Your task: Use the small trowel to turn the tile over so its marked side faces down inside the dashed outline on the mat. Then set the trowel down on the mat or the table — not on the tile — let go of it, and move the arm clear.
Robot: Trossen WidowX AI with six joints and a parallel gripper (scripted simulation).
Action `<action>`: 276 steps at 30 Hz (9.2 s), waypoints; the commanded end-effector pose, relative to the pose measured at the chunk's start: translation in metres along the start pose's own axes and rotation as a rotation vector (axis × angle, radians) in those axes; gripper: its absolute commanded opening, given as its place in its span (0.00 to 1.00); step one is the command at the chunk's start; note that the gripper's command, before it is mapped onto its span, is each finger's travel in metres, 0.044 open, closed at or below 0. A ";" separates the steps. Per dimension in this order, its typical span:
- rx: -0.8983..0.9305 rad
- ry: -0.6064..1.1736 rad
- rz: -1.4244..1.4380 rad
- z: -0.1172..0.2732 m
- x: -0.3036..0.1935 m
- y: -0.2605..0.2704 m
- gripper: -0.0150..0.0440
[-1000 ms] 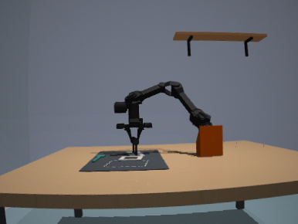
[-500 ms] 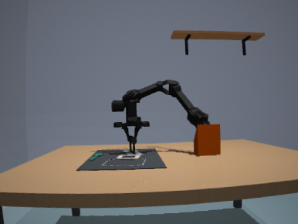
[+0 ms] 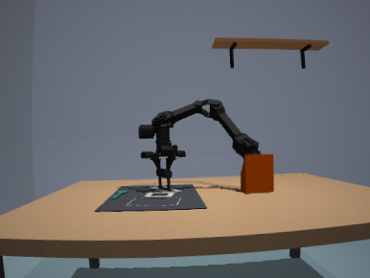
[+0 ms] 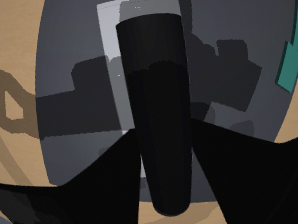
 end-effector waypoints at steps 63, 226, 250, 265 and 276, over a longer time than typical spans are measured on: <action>-0.069 -0.125 -0.492 0.043 0.000 0.011 0.76; 0.262 -1.287 -2.861 -0.024 0.010 0.047 0.25; -0.087 -1.407 -3.092 -0.001 0.058 0.030 0.25; -0.227 -1.495 -3.193 -0.004 0.079 0.035 0.25; -0.227 -1.494 -3.193 -0.021 0.081 0.034 0.25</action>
Point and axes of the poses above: the point midway between the two fingers, 35 mm back from their tips, its own z axis back along the fingers, its own y axis across the jaws, x = y × z, the point moved 6 cm from there along z, back along the fingers, and after that the axes turned 12 degrees about -z, right-handed, at the moved point
